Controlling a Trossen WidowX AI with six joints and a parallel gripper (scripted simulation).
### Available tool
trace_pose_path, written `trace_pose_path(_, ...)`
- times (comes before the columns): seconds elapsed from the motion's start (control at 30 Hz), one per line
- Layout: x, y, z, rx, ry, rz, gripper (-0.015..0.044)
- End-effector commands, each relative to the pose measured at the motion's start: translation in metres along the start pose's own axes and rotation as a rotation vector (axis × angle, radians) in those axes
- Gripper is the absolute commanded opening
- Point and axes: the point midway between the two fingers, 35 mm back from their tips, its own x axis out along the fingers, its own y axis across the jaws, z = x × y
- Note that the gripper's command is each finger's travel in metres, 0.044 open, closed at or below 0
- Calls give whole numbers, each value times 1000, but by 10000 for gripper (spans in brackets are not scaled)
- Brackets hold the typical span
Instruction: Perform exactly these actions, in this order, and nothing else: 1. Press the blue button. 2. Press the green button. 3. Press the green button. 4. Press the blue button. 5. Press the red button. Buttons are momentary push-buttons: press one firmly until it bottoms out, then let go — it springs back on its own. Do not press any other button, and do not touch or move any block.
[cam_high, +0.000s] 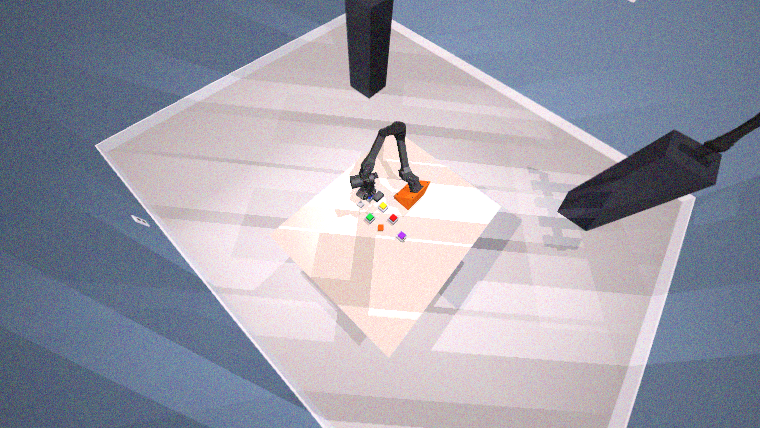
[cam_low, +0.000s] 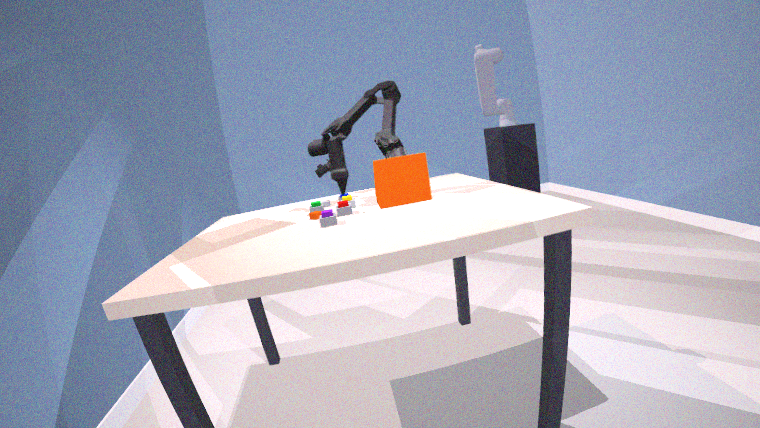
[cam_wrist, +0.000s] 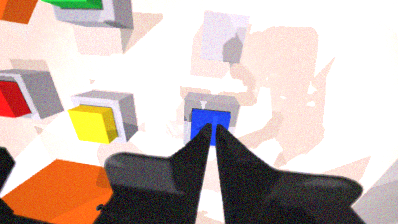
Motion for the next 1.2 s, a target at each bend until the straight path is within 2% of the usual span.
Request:
trace_pose_path(0.0, 2, 3, -2, -9, 6, 8, 20)
trace_pose_path(0.2, -2, 0, 0, 0, 0, 1, 20)
trace_pose_path(0.33, -30, 3, -2, -8, 6, 9, 20)
trace_pose_path(0.5, -40, 3, -1, -8, 6, 12, 20)
trace_pose_path(0.67, -92, 3, -1, -9, 7, 13, 20)
trace_pose_path(0.83, -94, 3, 1, -9, 7, 13, 20)
trace_pose_path(1.17, -95, 86, 89, -7, 5, 19, 20)
